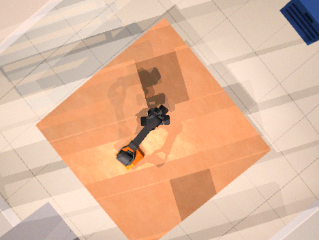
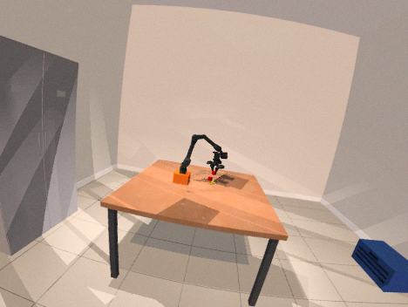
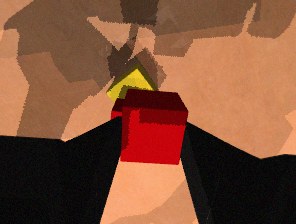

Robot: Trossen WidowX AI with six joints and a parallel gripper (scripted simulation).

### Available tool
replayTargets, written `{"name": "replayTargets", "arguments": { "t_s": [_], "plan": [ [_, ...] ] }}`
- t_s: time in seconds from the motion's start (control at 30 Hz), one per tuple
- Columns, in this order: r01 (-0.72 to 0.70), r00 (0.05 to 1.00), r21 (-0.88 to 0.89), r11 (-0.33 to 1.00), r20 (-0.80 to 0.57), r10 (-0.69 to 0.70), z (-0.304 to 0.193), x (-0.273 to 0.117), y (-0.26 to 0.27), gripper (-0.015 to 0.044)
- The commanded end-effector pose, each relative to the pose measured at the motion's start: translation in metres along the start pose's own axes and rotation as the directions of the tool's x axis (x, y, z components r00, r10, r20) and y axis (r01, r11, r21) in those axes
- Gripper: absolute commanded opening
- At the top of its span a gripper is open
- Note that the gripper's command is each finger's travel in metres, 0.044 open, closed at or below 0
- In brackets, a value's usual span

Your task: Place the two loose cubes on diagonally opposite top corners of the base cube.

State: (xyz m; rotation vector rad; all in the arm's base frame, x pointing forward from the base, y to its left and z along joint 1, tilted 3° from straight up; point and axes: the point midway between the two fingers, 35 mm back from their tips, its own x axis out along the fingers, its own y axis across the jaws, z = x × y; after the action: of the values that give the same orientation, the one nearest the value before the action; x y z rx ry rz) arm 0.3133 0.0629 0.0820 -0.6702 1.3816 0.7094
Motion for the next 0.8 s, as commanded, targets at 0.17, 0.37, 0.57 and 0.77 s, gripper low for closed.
{"name": "replayTargets", "arguments": {
  "t_s": [0.17, 0.37, 0.57, 0.77],
  "plan": [
    [0.002, 1.000, 0.054, 0.999, -0.003, -0.002, 0.014, 0.000, 0.014, 0.0105],
    [0.002, 1.000, 0.055, 0.998, -0.003, -0.002, 0.014, 0.017, 0.014, 0.0105],
    [0.002, 1.000, 0.056, 0.998, -0.003, -0.002, 0.013, 0.030, 0.015, 0.0105],
    [0.002, 1.000, 0.056, 0.998, -0.003, -0.002, 0.013, 0.030, 0.015, 0.0105]
  ]
}}
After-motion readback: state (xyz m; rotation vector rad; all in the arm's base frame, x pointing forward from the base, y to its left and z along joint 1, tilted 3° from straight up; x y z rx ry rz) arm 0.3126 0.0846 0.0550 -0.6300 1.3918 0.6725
